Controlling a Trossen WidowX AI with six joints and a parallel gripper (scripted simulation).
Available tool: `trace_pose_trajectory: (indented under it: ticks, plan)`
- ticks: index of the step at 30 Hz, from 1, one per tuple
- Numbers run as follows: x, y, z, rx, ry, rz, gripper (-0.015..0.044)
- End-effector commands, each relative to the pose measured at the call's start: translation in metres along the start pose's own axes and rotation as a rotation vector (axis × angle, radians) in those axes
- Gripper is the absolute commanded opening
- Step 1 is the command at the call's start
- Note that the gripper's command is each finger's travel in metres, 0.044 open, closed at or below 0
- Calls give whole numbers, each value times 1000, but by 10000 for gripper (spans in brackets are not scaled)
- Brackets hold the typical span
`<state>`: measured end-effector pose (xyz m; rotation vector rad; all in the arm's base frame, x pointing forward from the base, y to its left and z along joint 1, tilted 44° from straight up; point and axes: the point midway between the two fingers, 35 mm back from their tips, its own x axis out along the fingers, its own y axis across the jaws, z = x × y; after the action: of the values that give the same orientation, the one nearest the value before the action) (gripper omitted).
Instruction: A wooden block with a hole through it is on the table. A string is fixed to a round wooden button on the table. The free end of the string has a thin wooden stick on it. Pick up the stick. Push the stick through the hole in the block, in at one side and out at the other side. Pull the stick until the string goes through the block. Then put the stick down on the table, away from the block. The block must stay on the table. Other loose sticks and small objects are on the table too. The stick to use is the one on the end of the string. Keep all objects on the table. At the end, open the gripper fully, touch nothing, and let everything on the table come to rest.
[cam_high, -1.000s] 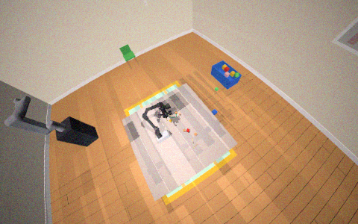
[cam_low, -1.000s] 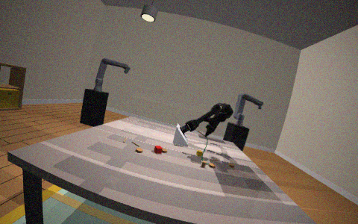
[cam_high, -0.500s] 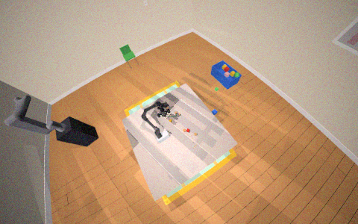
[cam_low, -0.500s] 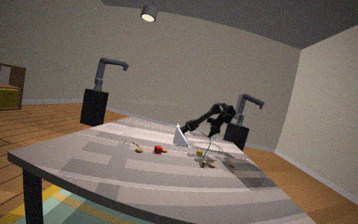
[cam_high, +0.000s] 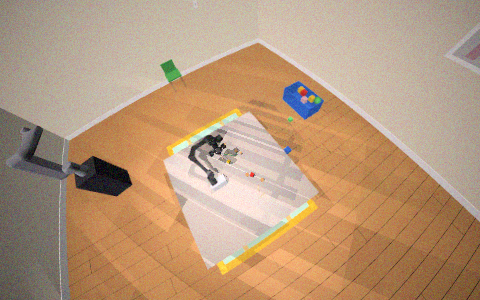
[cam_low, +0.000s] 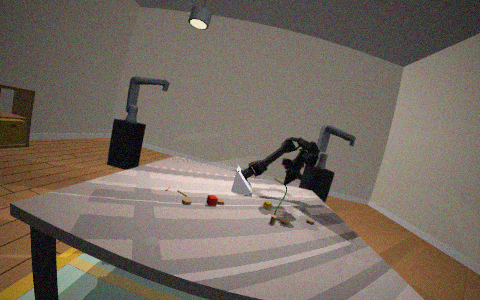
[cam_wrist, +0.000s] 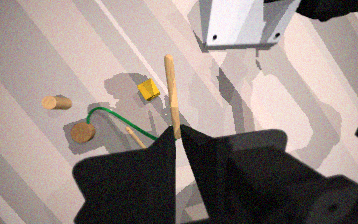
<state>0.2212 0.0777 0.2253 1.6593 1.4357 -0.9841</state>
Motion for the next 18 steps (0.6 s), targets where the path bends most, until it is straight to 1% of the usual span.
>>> trace_pose_trajectory:
  ticks: [1, 18]
  plan:
    - [-4, 0, -4, -33, -2, 20, 0]
    - [-11, 6, -26, -173, -3, 65, 0]
